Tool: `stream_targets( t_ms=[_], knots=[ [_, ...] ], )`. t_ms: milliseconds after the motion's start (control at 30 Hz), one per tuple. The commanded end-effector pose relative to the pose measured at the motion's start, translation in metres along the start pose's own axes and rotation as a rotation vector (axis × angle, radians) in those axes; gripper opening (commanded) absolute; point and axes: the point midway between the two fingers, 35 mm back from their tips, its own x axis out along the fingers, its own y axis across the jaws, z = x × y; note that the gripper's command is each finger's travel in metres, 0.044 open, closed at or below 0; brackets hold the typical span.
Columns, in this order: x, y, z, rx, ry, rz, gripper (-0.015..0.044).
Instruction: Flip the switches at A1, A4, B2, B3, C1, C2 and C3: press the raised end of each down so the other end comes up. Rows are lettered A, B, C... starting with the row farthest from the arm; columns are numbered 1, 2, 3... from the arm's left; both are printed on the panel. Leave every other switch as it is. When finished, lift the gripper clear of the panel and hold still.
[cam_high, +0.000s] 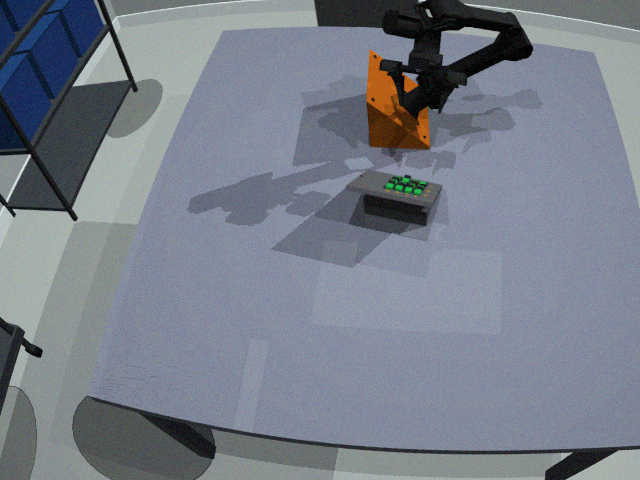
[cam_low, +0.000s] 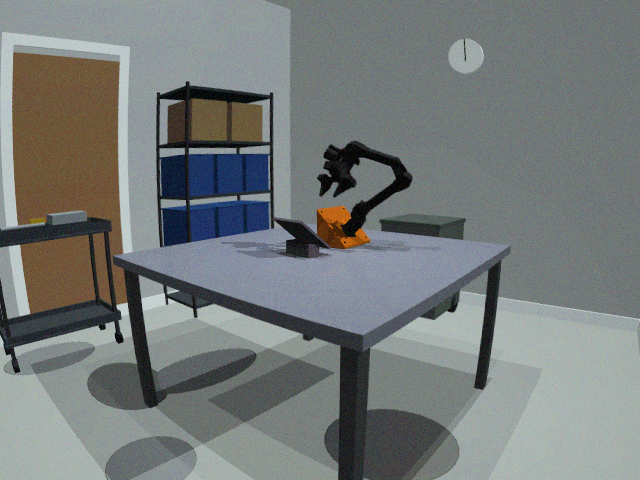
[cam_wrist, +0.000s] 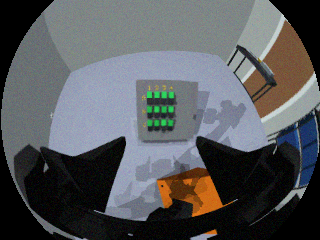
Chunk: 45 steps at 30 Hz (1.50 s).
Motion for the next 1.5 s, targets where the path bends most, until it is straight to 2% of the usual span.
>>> stream_targets(
  t_ms=[0, 333, 467, 633, 767, 1467],
  knots=[
    [0.002, 0.0, 0.001, 0.0, 0.002, -0.002, 0.0374],
    [0.096, 0.021, 0.027, -0.015, 0.025, -0.008, 0.0111],
    [0.102, 0.025, 0.028, -0.014, 0.023, -0.001, 0.0006],
    [0.104, 0.025, 0.028, -0.014, 0.022, -0.001, 0.0],
    [0.135, 0.026, 0.027, -0.015, -0.003, 0.0, 0.0],
    [0.158, 0.026, 0.026, -0.015, -0.006, 0.002, 0.0]
  ],
)
